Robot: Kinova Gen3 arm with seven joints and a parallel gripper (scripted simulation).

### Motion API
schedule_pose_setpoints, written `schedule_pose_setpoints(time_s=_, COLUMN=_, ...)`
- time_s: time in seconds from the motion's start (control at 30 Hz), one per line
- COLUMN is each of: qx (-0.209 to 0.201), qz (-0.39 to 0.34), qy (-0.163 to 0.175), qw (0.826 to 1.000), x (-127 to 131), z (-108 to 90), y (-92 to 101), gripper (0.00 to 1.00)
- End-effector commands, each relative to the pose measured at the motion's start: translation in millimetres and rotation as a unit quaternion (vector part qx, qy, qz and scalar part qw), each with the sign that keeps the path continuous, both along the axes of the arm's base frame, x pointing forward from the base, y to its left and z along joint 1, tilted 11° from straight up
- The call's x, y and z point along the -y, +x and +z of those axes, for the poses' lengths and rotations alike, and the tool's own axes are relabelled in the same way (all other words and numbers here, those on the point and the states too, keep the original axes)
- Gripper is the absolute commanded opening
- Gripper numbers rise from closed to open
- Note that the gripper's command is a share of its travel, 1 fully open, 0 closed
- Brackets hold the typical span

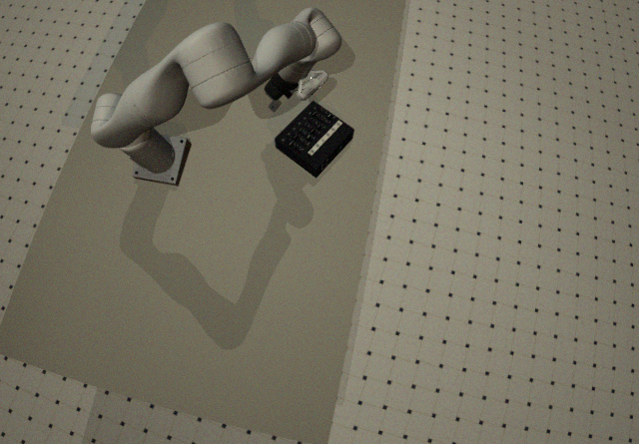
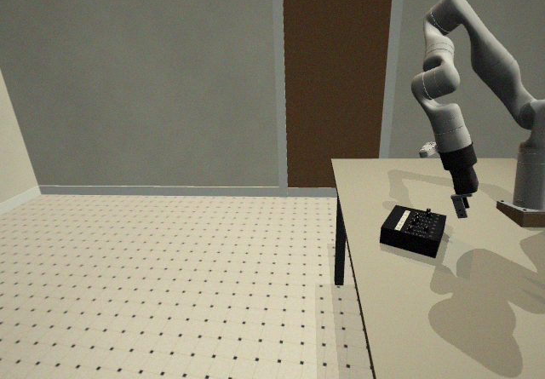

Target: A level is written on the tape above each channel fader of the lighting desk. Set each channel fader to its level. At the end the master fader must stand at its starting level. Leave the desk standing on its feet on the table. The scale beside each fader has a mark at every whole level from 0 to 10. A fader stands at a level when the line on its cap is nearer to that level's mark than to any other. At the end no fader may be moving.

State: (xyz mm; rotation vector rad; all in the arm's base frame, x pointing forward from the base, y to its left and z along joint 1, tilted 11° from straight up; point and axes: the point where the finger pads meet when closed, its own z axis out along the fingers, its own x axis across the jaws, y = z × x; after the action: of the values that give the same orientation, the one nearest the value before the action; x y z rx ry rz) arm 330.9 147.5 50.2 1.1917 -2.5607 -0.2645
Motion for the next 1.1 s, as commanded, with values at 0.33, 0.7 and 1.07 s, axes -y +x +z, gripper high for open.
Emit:
schedule_pose_setpoints(time_s=0.33, qx=0.021, qz=-0.065, qy=-0.043, qw=0.997, x=9.0, z=6.2, y=14.2, gripper=1.0)
schedule_pose_setpoints(time_s=0.7, qx=0.077, qz=-0.217, qy=-0.123, qw=0.965, x=27.0, z=26.2, y=44.7, gripper=1.0)
schedule_pose_setpoints(time_s=1.07, qx=0.144, qz=-0.379, qy=-0.174, qw=0.897, x=40.1, z=57.9, y=75.6, gripper=1.0)
